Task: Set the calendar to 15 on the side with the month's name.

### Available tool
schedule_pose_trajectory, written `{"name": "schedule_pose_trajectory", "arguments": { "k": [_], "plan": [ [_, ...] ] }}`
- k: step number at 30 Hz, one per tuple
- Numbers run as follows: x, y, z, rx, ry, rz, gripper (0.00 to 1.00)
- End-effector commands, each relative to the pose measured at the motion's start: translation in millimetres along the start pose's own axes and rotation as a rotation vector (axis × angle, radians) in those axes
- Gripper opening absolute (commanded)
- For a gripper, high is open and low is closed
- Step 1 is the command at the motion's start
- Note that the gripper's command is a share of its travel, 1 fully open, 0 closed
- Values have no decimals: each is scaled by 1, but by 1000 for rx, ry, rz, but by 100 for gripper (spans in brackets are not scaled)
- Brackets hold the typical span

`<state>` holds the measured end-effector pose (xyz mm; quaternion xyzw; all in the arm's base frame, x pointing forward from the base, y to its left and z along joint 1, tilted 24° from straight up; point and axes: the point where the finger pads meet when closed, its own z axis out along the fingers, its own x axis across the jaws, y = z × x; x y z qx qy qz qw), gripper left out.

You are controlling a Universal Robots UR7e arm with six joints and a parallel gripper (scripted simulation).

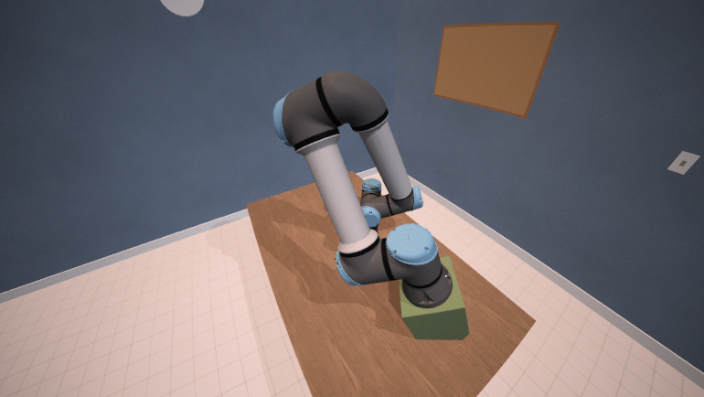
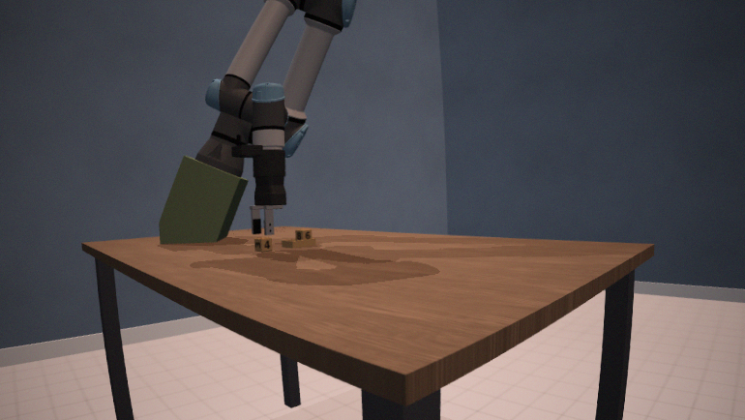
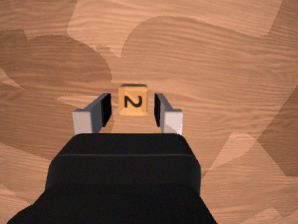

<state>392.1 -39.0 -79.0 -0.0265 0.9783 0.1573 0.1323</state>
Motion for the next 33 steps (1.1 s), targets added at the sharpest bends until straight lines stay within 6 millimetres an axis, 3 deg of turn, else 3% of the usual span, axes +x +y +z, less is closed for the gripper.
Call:
{"name": "schedule_pose_trajectory", "arguments": {
  "k": [1, 33],
  "plan": [
    [0, 0, 0, 1, -1, 0, 87],
    [0, 0, 28, 1, -1, 0, 87]
  ]
}}
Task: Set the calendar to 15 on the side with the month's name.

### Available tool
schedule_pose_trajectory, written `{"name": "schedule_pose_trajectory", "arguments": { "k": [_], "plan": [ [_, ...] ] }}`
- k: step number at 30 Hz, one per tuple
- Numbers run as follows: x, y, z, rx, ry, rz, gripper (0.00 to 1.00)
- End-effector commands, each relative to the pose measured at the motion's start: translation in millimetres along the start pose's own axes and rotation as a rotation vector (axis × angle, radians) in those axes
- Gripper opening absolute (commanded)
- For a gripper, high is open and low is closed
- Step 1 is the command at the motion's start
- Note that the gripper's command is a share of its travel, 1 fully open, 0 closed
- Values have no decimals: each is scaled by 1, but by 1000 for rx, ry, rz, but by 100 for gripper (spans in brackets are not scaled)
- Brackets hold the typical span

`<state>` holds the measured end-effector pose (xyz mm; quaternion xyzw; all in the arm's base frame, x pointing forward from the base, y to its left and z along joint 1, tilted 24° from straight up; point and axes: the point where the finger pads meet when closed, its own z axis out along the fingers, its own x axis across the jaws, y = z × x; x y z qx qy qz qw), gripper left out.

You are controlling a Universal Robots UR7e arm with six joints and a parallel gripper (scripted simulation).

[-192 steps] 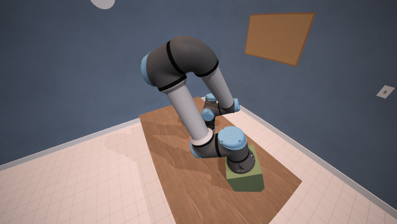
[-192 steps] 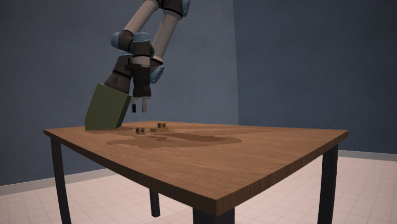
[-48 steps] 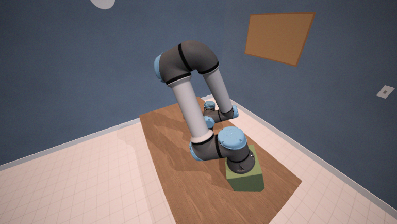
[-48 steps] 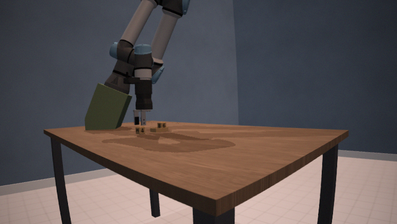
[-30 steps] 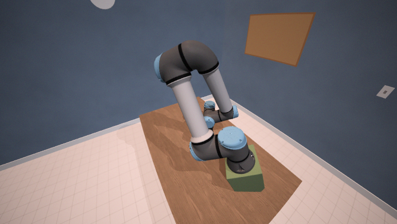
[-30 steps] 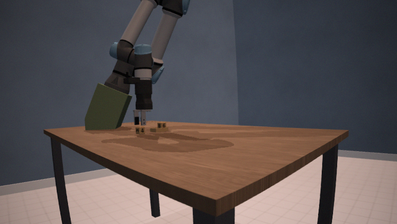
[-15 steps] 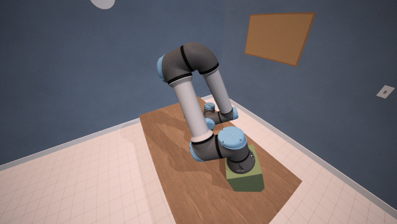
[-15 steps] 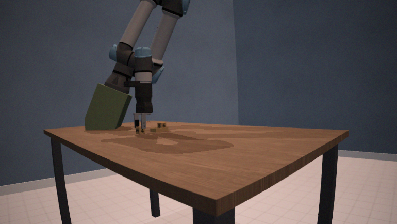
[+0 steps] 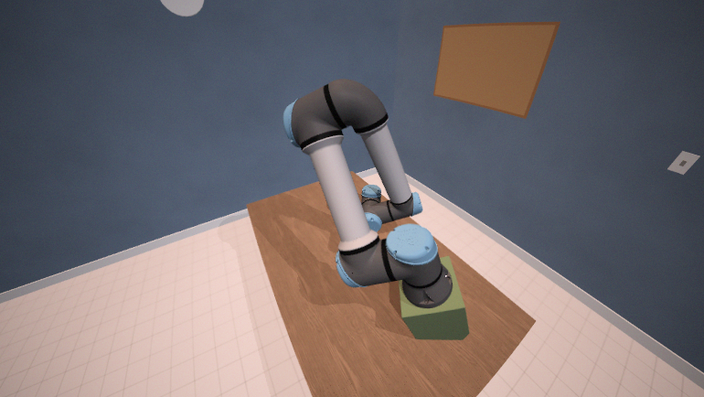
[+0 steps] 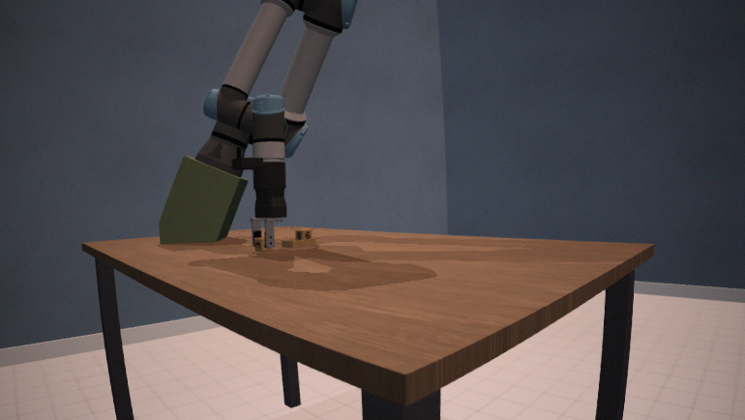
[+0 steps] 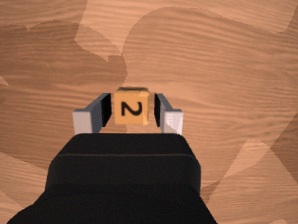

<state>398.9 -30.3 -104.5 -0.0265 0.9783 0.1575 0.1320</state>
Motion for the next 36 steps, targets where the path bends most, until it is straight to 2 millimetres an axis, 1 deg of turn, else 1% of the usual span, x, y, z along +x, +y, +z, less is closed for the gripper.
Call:
{"name": "schedule_pose_trajectory", "arguments": {
  "k": [1, 33, 34, 36],
  "plan": [
    [0, 0, 0, 1, -1, 0, 87],
    [0, 0, 0, 1, -1, 0, 87],
    [0, 0, 0, 1, -1, 0, 57],
    [0, 0, 0, 1, -1, 0, 57]
  ]
}}
